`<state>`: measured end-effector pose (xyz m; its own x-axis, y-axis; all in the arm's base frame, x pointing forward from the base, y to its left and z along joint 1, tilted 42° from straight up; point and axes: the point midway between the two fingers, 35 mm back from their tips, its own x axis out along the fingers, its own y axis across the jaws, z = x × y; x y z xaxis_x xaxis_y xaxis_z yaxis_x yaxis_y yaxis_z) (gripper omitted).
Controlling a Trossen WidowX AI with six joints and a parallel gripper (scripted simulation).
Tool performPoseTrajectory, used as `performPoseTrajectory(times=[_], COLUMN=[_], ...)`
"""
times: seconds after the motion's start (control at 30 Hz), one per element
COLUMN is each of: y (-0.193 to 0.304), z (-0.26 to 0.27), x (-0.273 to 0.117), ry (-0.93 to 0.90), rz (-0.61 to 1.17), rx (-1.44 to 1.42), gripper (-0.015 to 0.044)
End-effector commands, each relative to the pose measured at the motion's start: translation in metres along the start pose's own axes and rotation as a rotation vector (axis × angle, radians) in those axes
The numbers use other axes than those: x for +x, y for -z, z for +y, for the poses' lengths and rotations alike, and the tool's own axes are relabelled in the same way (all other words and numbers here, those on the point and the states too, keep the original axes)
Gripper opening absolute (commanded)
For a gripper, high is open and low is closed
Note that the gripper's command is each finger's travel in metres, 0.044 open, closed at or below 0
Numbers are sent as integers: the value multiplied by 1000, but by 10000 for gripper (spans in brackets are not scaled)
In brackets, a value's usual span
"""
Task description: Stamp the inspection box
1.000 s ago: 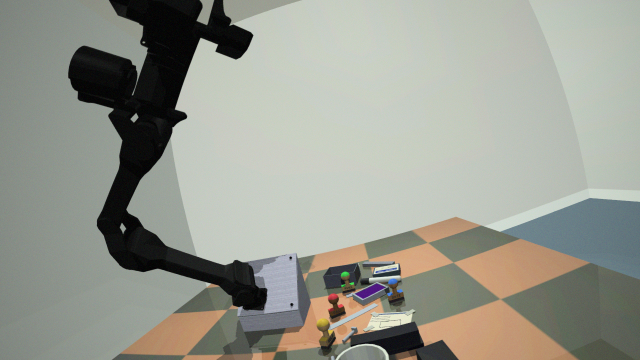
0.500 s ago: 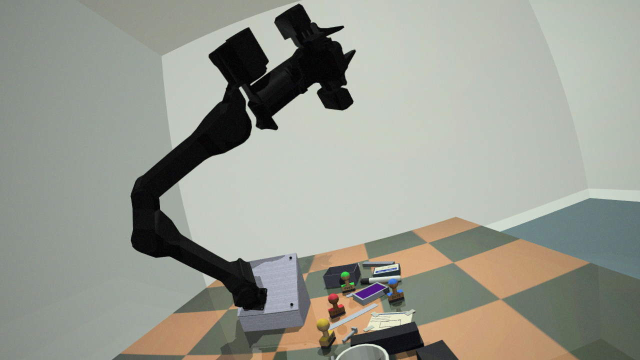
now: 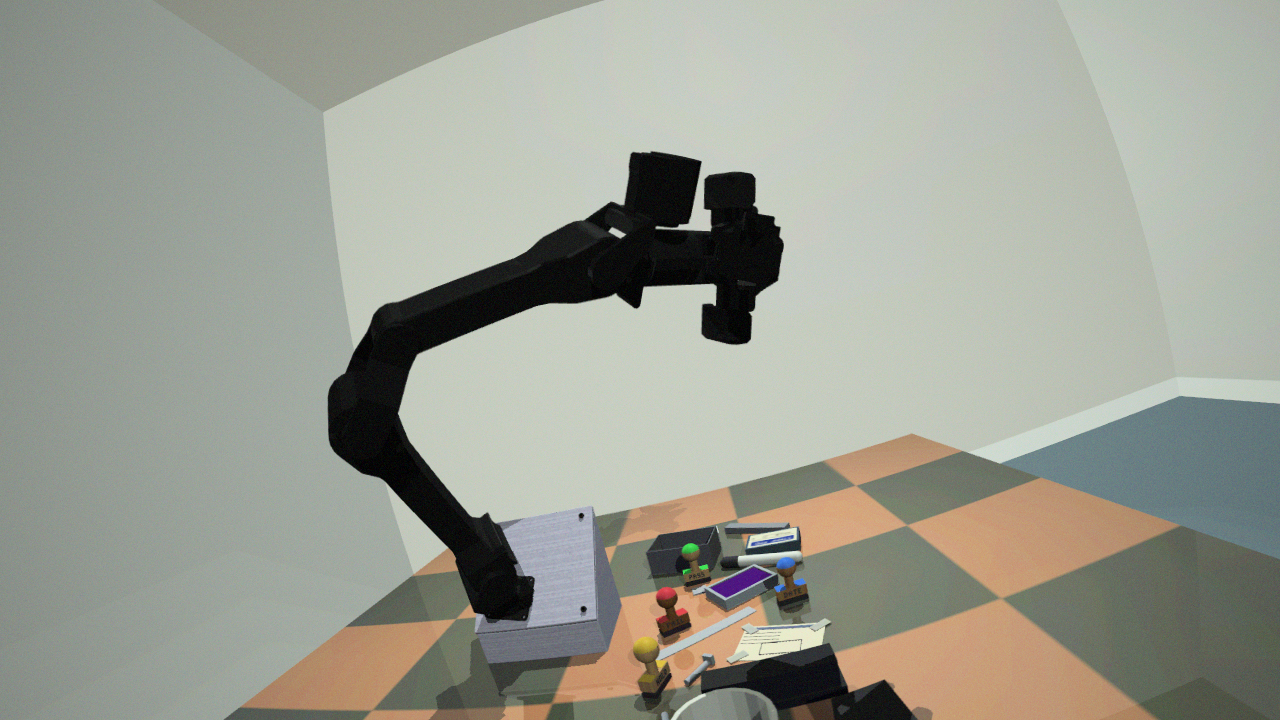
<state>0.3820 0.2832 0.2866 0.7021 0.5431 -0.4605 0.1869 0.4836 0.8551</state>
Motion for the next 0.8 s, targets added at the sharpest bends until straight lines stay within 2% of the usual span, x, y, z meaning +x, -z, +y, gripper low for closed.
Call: performPoseTrajectory(times=[0.0,0.17,0.4,0.6,0.77], y=[26,52,84,105,113], z=[-64,-127,-216,-298,-357], x=[33,52,56,35,0], ry=[231,440,762,1105,1425], rz=[34,85,167,282,388], rx=[-76,-145,-343,-617,-904], gripper=[222,222,222,222,222])
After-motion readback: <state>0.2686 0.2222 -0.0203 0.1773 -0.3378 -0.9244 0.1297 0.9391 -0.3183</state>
